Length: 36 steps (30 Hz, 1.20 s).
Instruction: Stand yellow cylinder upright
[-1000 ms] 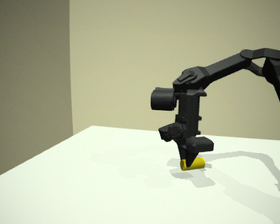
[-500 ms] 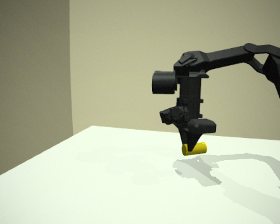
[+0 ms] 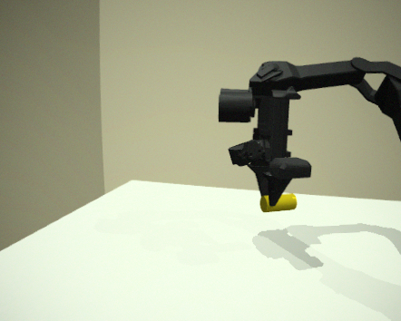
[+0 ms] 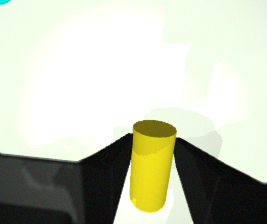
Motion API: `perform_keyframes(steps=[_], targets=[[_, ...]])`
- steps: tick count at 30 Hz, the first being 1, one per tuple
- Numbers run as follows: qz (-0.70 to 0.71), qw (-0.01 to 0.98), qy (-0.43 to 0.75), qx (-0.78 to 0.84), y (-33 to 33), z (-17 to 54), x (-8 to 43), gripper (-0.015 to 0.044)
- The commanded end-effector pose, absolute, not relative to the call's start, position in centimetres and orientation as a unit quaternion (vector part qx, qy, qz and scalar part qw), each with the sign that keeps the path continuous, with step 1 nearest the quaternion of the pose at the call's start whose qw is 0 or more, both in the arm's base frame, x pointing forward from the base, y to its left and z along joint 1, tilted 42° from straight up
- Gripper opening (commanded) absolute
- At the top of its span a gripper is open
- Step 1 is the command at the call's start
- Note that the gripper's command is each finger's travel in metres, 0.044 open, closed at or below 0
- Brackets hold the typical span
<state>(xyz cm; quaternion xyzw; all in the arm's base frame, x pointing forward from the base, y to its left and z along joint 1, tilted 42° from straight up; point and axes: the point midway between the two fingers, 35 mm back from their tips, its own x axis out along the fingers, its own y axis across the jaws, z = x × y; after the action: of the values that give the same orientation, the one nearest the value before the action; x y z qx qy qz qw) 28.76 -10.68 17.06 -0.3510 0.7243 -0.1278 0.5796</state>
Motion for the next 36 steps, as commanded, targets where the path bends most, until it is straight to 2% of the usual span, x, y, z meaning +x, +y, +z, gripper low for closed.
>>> perform_keyframes(steps=[1,36], targets=[[-0.119,0.584,0.720,-0.355,-9.9,16.8,29.6,0.0105],[-0.028,0.562,0.721,-0.404,-3.2,11.8,34.2,0.0105]])
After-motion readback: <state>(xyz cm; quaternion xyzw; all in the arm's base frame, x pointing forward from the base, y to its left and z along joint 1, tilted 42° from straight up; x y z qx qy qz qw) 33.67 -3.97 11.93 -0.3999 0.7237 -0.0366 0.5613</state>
